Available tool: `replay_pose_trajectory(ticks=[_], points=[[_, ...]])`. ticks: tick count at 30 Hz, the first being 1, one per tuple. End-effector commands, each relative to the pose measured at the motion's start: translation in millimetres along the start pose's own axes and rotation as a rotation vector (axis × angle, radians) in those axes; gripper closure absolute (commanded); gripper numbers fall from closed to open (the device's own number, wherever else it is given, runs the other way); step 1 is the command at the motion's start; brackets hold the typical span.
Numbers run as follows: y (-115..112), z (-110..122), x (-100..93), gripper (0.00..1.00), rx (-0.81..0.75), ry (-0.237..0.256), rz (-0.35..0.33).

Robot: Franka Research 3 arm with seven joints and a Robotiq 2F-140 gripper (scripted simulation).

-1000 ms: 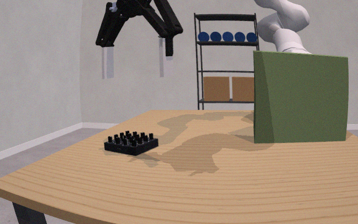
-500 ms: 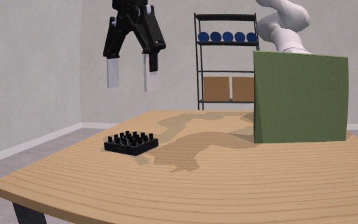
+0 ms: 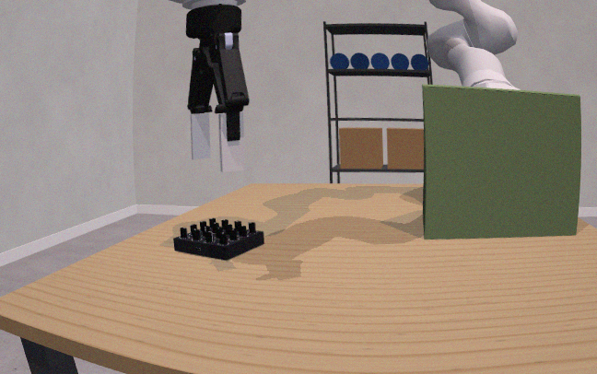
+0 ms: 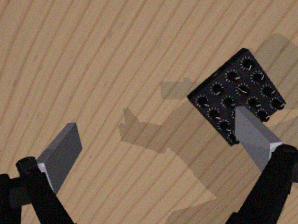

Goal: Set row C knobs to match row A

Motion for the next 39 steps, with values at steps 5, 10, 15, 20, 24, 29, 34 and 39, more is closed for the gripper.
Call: replay_pose_trajectory(ticks=[5, 10, 15, 20, 24, 29, 34, 39], points=[[0, 9, 3.3, 0.0, 0.154, 0.013, 0.027], [-8, 32, 15.4, 0.0, 0.293, 0.017, 0.025], [-9, 33, 15.9, 0.0, 0.299, 0.018, 0.025], [-9, 33, 15.9, 0.0, 0.299, 0.018, 0.025], [-9, 33, 15.9, 0.0, 0.299, 0.018, 0.025], [-9, 33, 15.9, 0.0, 0.299, 0.018, 0.025], [-18, 56, 27.2, 0.0, 0.434, 0.023, 0.023], [-18, 56, 27.2, 0.0, 0.434, 0.023, 0.023]])
Point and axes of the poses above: the point where the finger pads meet when closed, its own x axis out along the fingers, its own z axis across the jaws, y = z × x, the point moved 10 cm from there along -x, back along the fingers, and after that the axes turned 2 degrees about -x, right-handed, at the moved point
